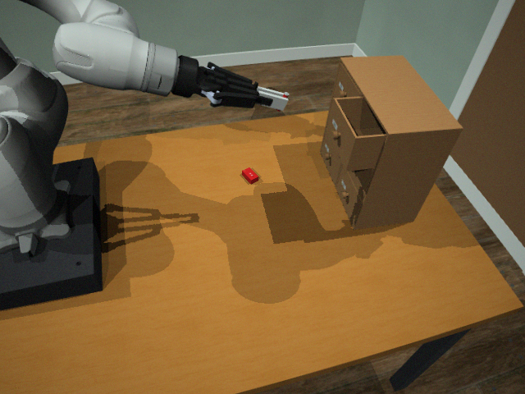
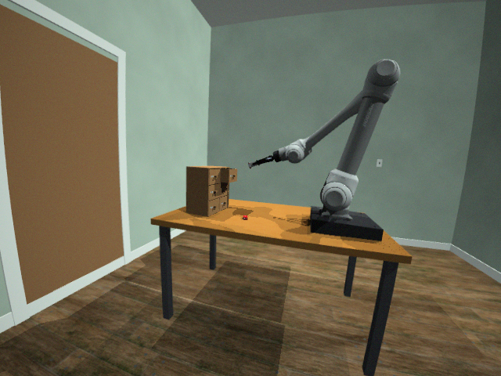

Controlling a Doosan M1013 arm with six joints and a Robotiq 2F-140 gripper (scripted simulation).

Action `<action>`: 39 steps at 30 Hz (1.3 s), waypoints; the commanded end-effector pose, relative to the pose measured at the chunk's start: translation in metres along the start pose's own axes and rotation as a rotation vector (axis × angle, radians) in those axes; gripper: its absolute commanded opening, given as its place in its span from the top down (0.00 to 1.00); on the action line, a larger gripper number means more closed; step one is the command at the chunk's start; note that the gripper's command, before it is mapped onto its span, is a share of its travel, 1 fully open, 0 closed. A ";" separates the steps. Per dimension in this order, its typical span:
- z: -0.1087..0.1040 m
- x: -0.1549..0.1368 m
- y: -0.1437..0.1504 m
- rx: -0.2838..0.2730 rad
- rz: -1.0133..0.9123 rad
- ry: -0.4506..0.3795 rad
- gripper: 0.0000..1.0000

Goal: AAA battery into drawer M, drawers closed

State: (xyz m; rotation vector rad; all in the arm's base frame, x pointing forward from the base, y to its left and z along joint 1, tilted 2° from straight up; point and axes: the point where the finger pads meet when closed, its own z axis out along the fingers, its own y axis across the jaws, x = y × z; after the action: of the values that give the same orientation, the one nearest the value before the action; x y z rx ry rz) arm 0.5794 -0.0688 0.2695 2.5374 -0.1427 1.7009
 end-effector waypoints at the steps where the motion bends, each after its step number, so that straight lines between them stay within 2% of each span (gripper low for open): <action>1: 0.000 0.000 0.001 0.015 0.001 0.000 0.97; 19: 0.011 0.005 0.000 0.015 0.001 0.000 0.97; 32: 0.038 0.014 0.000 0.015 0.001 0.000 0.97; 39: 0.062 0.023 0.000 0.015 0.001 0.000 0.97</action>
State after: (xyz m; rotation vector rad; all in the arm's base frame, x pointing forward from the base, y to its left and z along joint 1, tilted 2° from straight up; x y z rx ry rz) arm 0.6376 -0.0759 0.2674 2.5490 -0.1316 1.7090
